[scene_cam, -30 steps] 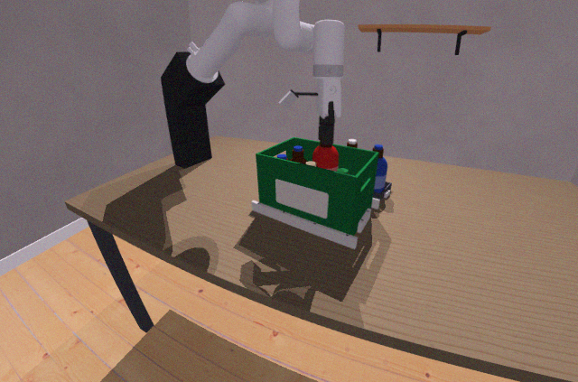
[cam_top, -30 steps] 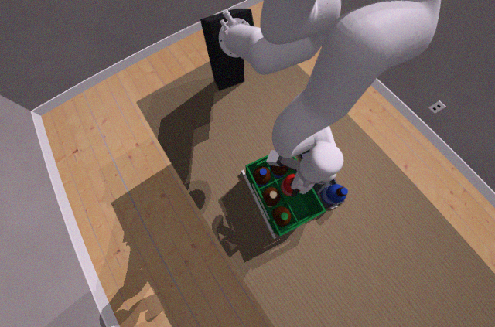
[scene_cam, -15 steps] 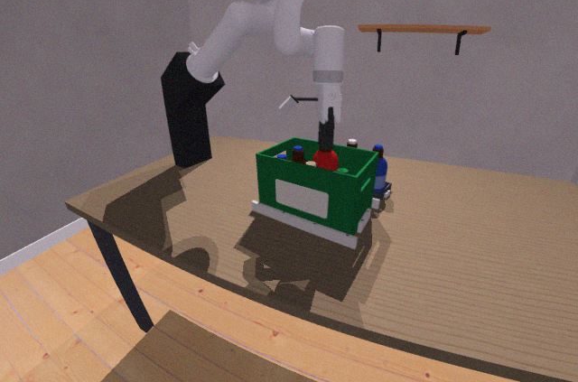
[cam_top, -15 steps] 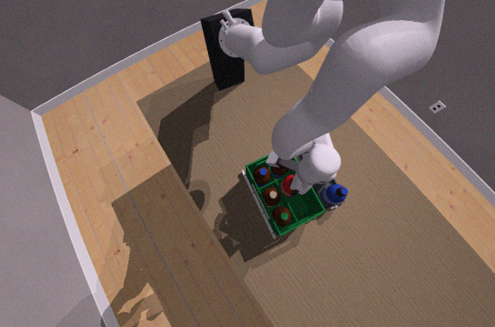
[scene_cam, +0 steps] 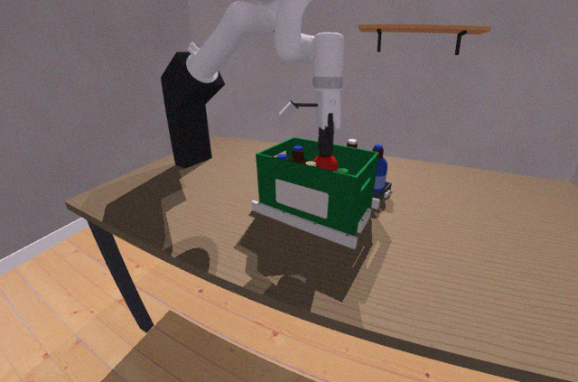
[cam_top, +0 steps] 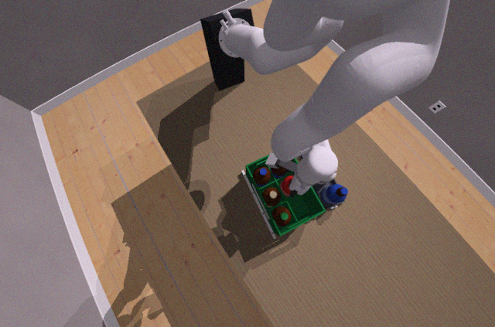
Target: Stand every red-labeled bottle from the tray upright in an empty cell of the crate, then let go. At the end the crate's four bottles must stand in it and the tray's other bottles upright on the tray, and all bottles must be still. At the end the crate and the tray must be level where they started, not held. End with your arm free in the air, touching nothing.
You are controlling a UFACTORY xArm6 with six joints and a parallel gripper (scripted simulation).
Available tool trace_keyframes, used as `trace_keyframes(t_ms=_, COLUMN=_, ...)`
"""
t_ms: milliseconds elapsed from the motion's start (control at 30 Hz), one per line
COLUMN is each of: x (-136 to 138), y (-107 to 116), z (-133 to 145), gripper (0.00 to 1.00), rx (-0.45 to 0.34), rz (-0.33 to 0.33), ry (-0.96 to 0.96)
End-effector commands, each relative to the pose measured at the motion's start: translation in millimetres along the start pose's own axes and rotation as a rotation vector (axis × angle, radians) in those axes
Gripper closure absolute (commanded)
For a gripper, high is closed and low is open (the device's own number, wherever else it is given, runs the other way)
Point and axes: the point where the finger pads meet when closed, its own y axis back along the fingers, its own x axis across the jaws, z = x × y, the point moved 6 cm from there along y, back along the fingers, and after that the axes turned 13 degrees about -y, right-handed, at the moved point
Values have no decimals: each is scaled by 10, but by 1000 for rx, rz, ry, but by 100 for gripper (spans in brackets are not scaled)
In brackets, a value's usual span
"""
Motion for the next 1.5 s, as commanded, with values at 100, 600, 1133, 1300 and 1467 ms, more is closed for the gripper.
trace_keyframes(t_ms=100, x=-4, y=-43, z=10, gripper=100, rx=-3, rz=-1, ry=0)
trace_keyframes(t_ms=600, x=-4, y=-61, z=10, gripper=100, rx=-3, rz=-1, ry=0)
trace_keyframes(t_ms=1133, x=-4, y=-62, z=10, gripper=100, rx=-3, rz=-1, ry=0)
trace_keyframes(t_ms=1300, x=-4, y=-68, z=10, gripper=100, rx=-3, rz=-1, ry=0)
trace_keyframes(t_ms=1467, x=-4, y=-78, z=10, gripper=100, rx=-3, rz=-1, ry=0)
